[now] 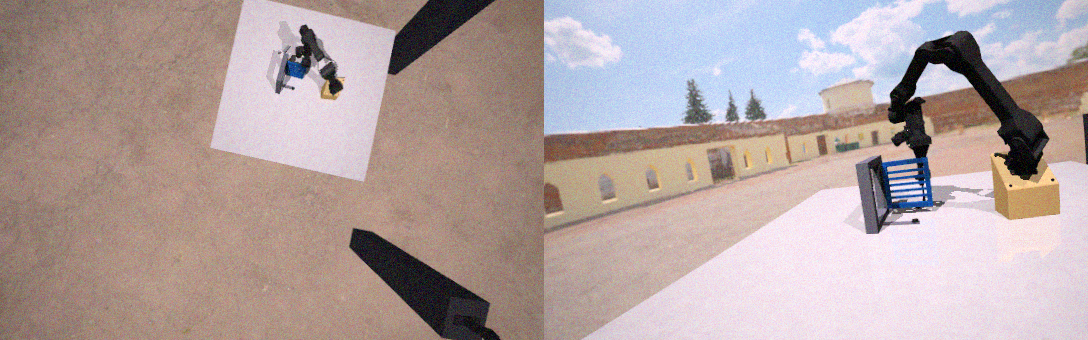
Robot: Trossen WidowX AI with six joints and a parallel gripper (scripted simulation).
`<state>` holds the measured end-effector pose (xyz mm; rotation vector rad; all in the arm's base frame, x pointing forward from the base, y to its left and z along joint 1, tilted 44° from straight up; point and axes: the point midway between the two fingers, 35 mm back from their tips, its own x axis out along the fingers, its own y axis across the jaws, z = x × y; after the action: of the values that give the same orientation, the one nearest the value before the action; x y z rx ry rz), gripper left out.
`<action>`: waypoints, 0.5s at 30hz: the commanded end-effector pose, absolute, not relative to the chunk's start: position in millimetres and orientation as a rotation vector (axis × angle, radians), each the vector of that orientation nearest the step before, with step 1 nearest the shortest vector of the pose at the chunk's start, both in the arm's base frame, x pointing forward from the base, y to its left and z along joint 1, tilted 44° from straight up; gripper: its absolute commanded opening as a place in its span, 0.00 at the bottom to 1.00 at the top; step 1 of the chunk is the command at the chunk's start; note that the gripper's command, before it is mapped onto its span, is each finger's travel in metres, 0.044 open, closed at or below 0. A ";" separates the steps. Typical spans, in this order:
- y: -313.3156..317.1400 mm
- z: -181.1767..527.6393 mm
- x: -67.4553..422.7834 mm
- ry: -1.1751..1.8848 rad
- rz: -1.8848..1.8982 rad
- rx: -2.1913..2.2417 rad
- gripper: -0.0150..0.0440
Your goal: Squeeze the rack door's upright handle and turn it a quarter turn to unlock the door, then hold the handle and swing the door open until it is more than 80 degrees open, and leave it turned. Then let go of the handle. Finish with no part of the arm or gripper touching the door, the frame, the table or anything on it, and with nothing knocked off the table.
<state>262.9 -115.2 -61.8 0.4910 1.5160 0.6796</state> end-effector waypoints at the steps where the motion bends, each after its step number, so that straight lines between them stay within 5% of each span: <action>1: -115.0 -61.7 263.0 1.514 0.687 0.484 0.65; 4: -115.0 -61.7 263.0 1.514 0.687 0.484 0.76; 15: -126.1 -51.5 265.2 1.514 0.677 0.488 0.76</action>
<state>264.1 -120.8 -55.4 0.4959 1.5161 0.6804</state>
